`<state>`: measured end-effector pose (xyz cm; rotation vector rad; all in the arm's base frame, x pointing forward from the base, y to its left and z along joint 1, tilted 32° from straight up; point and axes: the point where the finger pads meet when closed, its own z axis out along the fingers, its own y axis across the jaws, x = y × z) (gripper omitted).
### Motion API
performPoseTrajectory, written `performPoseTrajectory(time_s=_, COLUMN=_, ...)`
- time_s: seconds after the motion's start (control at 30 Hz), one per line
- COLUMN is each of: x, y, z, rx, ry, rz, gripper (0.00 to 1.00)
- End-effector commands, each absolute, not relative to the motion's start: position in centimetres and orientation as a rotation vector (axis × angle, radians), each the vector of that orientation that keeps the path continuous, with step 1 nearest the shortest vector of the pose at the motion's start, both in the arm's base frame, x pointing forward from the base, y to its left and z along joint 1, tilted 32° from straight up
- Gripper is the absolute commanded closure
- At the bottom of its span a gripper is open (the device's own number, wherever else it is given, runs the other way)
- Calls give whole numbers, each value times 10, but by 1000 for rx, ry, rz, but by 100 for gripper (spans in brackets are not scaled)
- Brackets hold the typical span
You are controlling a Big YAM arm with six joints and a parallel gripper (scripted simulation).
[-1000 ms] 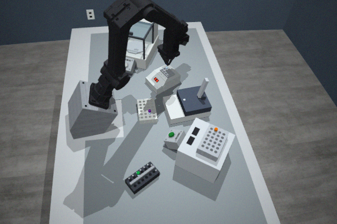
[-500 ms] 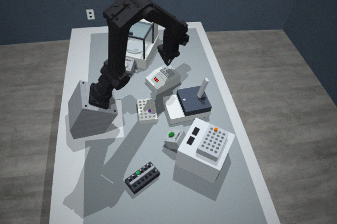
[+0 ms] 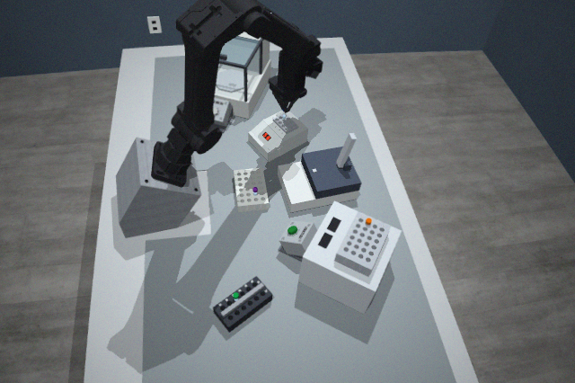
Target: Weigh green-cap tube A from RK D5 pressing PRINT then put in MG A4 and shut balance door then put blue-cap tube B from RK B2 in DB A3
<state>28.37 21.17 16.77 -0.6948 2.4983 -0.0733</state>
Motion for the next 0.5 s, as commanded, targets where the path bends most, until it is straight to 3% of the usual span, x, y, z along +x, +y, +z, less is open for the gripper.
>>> performPoseTrajectory(time_s=0.0, x=289, y=216, z=181, rx=-683, ry=2474, rz=-52, gripper=91)
performPoseTrajectory(time_s=0.47, x=289, y=216, z=181, rx=-683, ry=2474, rz=-52, gripper=91)
